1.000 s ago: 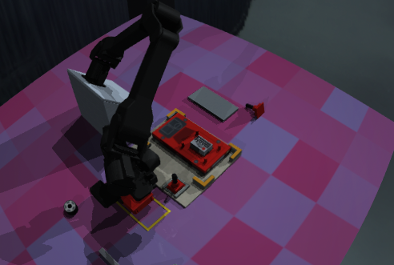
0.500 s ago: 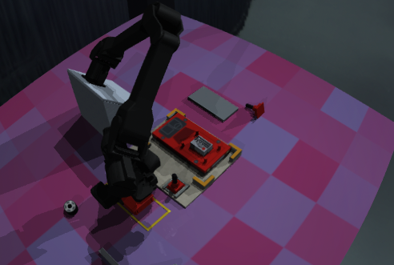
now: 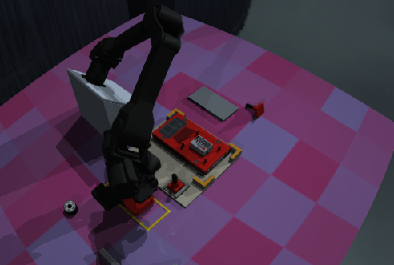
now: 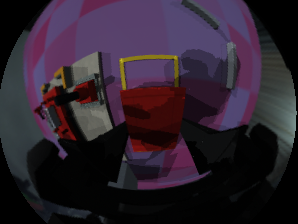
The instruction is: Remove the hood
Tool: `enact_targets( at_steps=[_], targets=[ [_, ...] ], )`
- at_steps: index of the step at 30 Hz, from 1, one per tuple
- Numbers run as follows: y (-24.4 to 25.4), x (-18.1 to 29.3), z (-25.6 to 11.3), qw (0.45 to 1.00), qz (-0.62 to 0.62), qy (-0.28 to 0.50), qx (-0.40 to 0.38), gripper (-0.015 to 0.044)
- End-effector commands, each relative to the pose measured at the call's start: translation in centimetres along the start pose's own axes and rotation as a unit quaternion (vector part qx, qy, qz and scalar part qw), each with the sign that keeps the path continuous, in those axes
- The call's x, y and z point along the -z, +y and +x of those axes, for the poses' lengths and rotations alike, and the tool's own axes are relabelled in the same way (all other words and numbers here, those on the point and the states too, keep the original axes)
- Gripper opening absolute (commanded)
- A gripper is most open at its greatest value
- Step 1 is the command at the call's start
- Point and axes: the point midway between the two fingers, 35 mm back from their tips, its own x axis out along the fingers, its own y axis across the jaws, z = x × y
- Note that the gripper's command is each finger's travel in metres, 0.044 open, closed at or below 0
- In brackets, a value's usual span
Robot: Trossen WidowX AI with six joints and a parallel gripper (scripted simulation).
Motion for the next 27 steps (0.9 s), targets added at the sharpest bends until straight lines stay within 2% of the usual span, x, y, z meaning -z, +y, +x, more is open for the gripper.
enact_targets(
  at_steps=[1,14,27],
  targets=[
    [0.03,0.1,0.29,1.0,0.003,0.0,-0.002,0.0],
    [0.05,0.12,0.85,1.0,0.003,0.0,-0.002,0.0],
    [0.02,0.03,0.68,1.0,0.0,0.0,0.0,0.0341]
  ],
)
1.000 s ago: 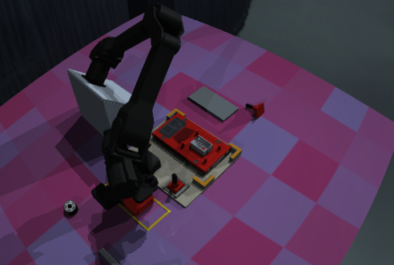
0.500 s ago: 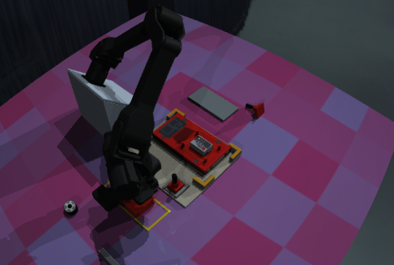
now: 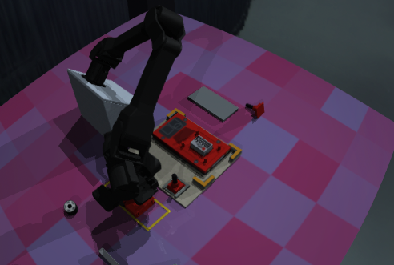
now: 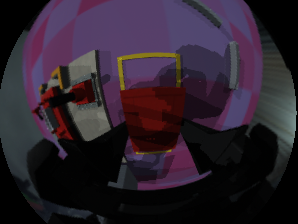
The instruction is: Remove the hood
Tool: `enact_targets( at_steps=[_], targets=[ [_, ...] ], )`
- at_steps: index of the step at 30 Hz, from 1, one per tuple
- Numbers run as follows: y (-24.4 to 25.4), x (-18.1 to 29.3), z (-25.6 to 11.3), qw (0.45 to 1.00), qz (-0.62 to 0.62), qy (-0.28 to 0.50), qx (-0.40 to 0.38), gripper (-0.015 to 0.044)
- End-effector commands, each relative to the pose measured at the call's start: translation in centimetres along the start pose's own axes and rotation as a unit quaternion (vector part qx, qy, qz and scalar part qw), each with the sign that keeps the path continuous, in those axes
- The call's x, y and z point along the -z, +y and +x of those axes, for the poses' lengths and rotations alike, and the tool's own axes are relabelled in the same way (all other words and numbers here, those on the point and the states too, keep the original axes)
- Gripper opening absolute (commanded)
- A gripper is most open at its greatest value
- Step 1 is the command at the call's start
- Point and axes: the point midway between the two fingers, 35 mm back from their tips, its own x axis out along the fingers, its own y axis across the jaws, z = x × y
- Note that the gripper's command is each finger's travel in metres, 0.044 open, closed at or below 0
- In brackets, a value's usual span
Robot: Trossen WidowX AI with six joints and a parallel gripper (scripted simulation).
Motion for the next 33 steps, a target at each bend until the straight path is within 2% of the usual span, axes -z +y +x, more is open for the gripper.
enact_targets(
  at_steps=[1,4,12,33],
  targets=[
    [0.0,0.0,0.0,1.0,0.0,0.0,0.0,0.0368],
    [0.0,0.0,-0.3,1.0,0.0,0.0,0.0,0.044],
    [-0.1,-0.1,-7.4,1.0,0.0,0.003,0.0,0.044],
    [-0.1,-0.1,-7.4,1.0,0.0,0.003,0.0,0.044]
  ],
)
